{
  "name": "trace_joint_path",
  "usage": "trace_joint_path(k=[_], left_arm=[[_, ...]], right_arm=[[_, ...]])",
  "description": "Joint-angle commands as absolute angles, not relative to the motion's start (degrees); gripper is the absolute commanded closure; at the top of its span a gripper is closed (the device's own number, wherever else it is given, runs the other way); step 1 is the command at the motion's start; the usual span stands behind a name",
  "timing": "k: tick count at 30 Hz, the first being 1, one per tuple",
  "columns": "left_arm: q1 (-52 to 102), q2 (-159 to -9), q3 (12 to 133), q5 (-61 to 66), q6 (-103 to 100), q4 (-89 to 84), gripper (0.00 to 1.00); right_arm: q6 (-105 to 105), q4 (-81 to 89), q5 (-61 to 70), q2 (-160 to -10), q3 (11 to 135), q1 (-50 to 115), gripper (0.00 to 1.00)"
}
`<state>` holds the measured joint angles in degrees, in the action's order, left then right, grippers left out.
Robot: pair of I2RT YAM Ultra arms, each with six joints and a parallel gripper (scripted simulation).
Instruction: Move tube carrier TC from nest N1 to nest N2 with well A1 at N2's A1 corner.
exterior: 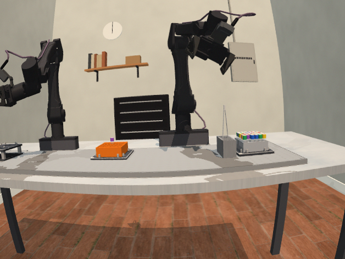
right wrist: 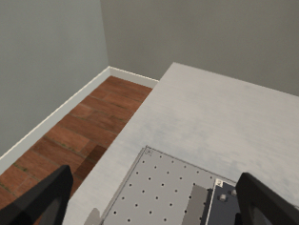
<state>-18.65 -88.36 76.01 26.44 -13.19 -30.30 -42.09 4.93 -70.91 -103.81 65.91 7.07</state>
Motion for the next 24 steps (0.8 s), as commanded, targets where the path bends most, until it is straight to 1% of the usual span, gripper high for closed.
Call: trace_joint_path(k=[1,17,20,24], left_arm=[[-18.7,-87.1,77.1,26.8,-13.0,-29.4,0.0],[-18.7,-87.1,77.1,26.8,-13.0,-29.4,0.0],[-18.4,-88.0,76.4,25.7,-12.7,-28.8,0.0],[-15.1,-88.9,76.5,23.7,-11.7,-25.6,0.0]], right_arm=[[-42.1,5.1,-71.9,-103.2,66.5,7.1,0.0],[-42.1,5.1,-71.9,-103.2,66.5,7.1,0.0],[-41.2,5.3,-69.1,-103.2,65.8,7.0,0.0],[-38.7,7.2,-60.3,-100.3,62.9,5.4,0.0]])
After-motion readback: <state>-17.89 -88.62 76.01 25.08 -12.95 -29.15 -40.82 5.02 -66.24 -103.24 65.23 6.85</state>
